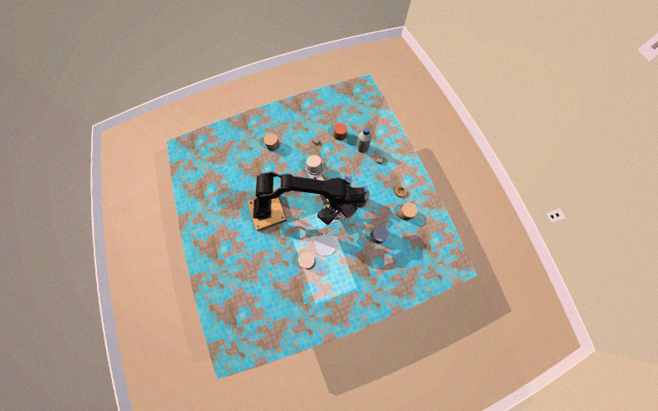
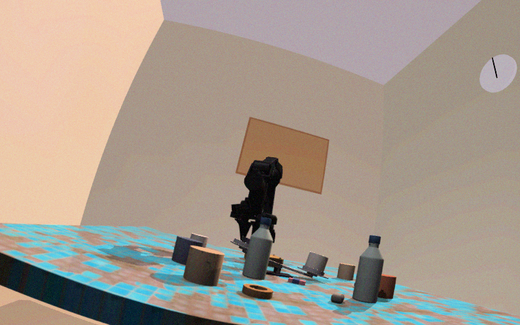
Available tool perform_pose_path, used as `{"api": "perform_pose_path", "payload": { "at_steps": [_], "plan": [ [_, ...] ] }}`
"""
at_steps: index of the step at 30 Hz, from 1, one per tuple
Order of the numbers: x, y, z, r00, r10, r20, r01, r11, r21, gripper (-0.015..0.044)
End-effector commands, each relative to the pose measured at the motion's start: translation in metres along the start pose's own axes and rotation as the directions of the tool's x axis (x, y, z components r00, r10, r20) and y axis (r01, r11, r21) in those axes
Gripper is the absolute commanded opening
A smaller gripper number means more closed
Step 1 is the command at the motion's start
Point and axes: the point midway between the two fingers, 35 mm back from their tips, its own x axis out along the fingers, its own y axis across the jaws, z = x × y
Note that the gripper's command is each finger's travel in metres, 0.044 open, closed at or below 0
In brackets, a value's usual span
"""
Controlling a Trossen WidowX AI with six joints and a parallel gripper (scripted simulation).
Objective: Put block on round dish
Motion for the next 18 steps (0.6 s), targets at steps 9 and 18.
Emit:
{"api": "perform_pose_path", "payload": {
  "at_steps": [9,18],
  "plan": [
    [0.007,-0.002,0.0,1.0,-0.009,-0.001,0.009,1.0,0.002,0.0128],
    [-0.004,0.0,0.001,1.0,-0.009,-0.001,0.009,1.0,0.002,0.0]
  ]
}}
